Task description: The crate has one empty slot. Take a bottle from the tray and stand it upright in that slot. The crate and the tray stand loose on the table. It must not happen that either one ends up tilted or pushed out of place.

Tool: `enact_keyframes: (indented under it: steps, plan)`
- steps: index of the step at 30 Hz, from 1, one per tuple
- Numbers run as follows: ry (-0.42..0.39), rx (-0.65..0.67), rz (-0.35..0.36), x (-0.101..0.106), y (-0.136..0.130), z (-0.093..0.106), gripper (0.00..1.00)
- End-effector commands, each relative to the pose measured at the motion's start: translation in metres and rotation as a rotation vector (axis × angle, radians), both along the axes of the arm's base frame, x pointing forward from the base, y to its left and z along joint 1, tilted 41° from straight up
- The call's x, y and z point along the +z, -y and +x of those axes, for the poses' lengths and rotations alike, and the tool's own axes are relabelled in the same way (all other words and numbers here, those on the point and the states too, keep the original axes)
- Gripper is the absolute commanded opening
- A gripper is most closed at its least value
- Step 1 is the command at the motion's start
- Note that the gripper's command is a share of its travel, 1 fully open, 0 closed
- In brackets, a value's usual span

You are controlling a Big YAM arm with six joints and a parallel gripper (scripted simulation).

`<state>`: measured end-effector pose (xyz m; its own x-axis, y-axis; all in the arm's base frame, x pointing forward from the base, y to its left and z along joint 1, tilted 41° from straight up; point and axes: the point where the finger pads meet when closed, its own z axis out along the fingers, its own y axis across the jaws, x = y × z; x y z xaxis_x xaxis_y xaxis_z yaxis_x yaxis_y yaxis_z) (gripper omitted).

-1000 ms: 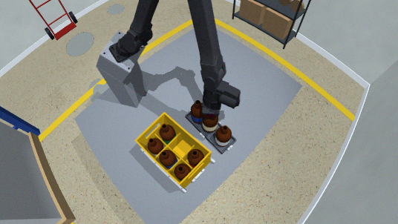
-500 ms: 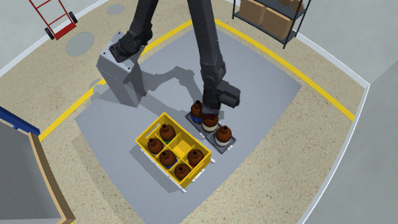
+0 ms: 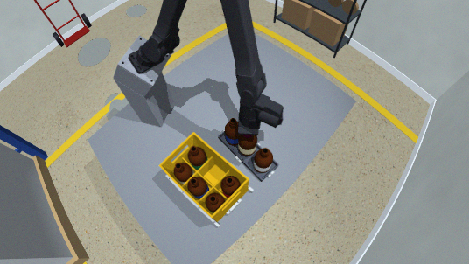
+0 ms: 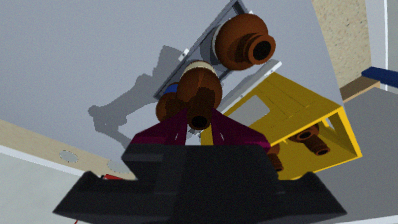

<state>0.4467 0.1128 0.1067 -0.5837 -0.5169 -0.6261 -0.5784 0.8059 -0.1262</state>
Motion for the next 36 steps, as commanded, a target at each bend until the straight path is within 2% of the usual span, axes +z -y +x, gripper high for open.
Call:
enact_keyframes:
  steps: [1, 36]
  plan:
    - [0.035, -0.002, -0.002, 0.0183, 0.0071, 0.0011, 0.00]
    - [0.033, -0.002, -0.002, 0.0209, 0.0086, -0.0024, 0.00]
